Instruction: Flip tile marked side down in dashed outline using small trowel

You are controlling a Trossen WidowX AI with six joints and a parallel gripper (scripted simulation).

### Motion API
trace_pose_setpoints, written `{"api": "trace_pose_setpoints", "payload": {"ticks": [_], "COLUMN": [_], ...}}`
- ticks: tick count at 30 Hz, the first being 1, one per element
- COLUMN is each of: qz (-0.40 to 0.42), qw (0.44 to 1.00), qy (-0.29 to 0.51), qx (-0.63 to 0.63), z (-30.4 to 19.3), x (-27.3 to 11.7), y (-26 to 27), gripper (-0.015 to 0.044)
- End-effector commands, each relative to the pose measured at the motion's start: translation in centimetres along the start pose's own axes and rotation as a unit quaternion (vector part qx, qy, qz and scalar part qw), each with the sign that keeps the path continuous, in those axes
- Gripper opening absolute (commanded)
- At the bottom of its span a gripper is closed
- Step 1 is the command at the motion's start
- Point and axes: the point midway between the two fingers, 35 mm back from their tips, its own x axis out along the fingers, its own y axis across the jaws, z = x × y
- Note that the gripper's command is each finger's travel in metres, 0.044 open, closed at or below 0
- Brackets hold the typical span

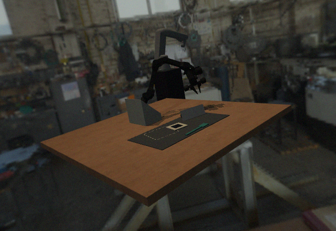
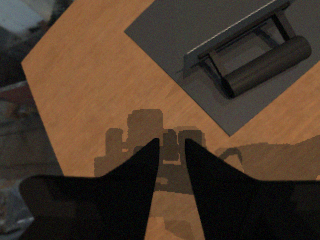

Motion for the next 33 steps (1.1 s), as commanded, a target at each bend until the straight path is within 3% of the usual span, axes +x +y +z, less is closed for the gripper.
{"api": "trace_pose_setpoints", "payload": {"ticks": [1, 17, 33], "qz": [-0.04, -0.152, -0.244], "qw": [0.998, 0.952, 0.839], "qy": [0.02, 0.091, 0.156], "qx": [0.05, 0.251, 0.461], "z": [0.5, 2.7, 5.3], "x": [1.7, 5.4, 7.2], "y": [-1.2, -4.1, -6.0], "gripper": [0.01, 0.01, 0.01]}}
